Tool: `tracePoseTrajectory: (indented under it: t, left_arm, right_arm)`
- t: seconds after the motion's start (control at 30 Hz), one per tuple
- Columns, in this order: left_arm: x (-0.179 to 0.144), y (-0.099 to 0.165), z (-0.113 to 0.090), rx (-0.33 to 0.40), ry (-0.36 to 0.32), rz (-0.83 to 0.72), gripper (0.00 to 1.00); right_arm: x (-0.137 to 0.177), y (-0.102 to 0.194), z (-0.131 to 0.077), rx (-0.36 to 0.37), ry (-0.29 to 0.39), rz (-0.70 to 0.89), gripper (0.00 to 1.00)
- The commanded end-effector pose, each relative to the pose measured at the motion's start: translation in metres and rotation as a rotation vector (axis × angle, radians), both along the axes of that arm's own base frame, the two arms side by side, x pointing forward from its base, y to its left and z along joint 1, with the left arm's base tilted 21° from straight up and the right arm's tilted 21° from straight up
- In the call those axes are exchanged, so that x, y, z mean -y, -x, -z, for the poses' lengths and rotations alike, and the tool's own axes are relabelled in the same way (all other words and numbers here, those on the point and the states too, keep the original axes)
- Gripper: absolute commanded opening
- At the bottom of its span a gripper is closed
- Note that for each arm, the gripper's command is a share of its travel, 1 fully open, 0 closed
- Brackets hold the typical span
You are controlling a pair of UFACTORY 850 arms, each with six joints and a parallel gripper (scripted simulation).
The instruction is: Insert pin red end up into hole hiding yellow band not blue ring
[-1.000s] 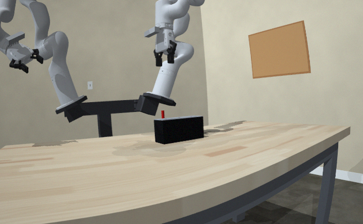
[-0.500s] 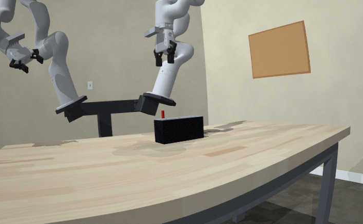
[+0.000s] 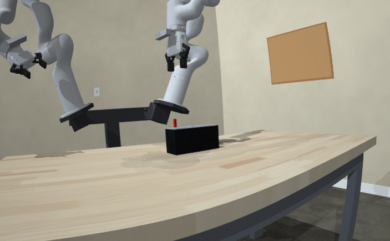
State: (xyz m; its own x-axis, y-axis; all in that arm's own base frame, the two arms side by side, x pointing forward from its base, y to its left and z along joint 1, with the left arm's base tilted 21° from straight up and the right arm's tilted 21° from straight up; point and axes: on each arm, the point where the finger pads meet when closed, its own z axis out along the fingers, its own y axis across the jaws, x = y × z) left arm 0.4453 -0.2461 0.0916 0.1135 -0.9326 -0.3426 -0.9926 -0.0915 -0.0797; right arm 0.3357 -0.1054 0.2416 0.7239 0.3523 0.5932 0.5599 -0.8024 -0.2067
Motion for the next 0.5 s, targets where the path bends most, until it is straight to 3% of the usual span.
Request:
tracePoseTrajectory:
  t: [0.0,0.3,0.33,0.47]
  left_arm:
    - [0.001,-0.001,-0.001,0.002,0.001,0.000,1.00]
    - [0.001,-0.001,-0.001,0.002,0.001,0.000,1.00]
    - [-0.004,0.033,0.022,-0.010,-0.015,0.076,1.00]
    - [-0.004,0.033,0.022,-0.010,-0.015,0.076,1.00]
  right_arm:
    - [0.000,0.000,-0.001,0.001,0.001,0.000,1.00]
    - [0.000,0.000,-0.001,0.001,0.001,0.000,1.00]
    - [0.000,0.000,-0.001,0.001,0.001,0.000,1.00]
    - [0.000,0.000,-0.001,0.001,0.001,0.000,1.00]
